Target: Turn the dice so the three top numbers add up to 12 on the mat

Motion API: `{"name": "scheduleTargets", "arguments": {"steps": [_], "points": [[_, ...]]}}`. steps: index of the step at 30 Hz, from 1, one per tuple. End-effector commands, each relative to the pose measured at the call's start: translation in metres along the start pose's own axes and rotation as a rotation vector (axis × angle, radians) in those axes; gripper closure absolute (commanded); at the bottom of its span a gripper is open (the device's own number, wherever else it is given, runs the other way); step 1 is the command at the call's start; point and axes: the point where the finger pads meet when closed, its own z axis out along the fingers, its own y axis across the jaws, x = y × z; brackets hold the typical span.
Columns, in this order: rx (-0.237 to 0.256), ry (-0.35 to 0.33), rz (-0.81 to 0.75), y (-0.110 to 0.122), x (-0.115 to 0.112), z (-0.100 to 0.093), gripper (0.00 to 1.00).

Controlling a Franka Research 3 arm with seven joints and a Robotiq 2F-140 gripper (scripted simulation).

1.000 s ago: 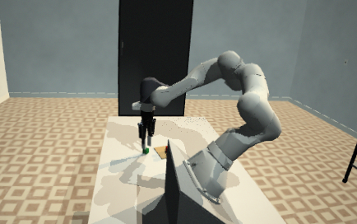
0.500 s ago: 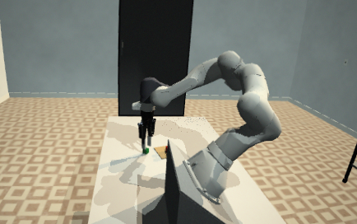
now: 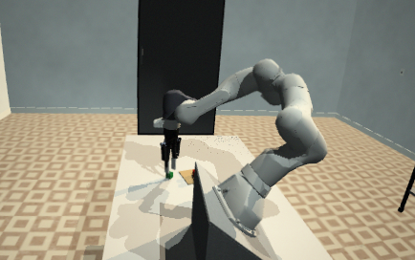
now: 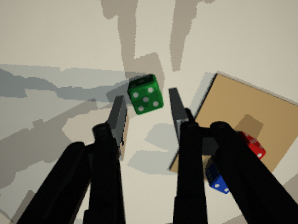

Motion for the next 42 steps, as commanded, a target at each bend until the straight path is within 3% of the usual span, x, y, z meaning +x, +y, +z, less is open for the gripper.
{"name": "scheduleTargets", "arguments": {"steps": [1,18,31,42], "points": [[0.000,0.003,0.000,-0.002,0.001,0.000,0.72],[0.000,0.003,0.000,-0.002,0.001,0.003,0.72],[0.000,0.003,0.000,-0.002,0.001,0.028,0.72],[0.000,0.003,0.000,-0.002,0.001,0.037,0.72]]}}
